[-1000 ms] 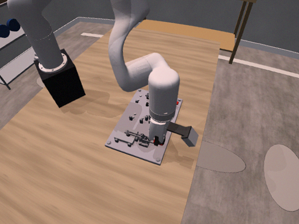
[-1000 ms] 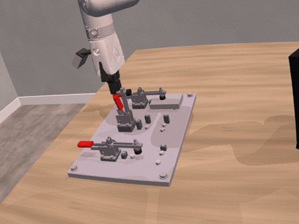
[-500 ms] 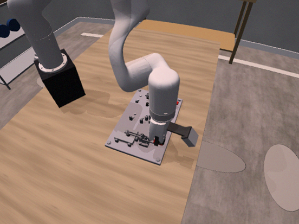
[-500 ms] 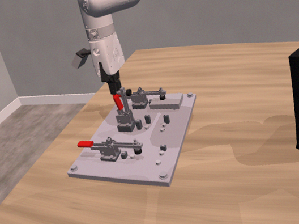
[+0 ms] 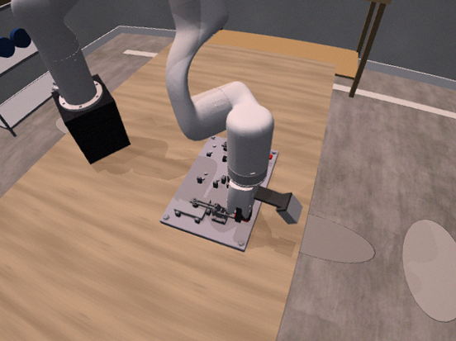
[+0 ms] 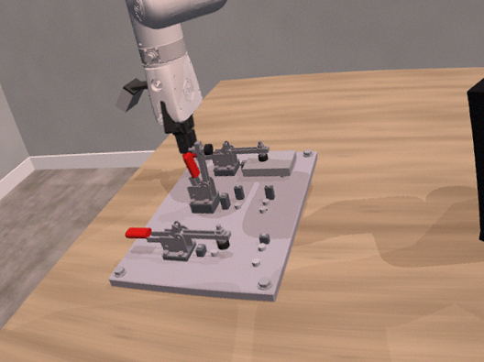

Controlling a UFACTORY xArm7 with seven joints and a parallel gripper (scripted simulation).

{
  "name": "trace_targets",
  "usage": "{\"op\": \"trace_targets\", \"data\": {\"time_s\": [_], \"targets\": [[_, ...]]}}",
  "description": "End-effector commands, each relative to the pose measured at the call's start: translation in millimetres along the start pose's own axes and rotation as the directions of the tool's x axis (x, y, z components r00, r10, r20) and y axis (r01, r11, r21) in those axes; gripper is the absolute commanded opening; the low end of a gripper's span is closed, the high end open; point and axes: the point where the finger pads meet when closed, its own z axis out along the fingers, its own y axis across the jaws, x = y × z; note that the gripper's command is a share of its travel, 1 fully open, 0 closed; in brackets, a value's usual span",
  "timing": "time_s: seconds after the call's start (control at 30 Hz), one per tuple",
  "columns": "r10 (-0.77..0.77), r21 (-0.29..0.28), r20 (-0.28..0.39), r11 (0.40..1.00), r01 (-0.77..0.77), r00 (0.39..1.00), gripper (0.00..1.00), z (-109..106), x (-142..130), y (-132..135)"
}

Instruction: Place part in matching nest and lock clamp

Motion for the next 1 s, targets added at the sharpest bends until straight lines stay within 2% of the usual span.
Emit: {"op": "trace_targets", "data": {"time_s": [0.0, 0.33, 0.77, 0.97], "targets": [[0.0, -0.001, -0.004, 1.0, 0.0, 1.0, 0.0, -1.8, 1.9, 0.5], [0.0, -0.001, -0.004, 1.0, 0.0, 1.0, 0.0, -11.1, 1.9, 0.5], [0.0, -0.001, -0.004, 1.0, 0.0, 1.0, 0.0, -50.8, 1.7, 0.4], [0.0, -0.001, -0.004, 1.0, 0.0, 1.0, 0.0, -61.5, 1.7, 0.4]]}}
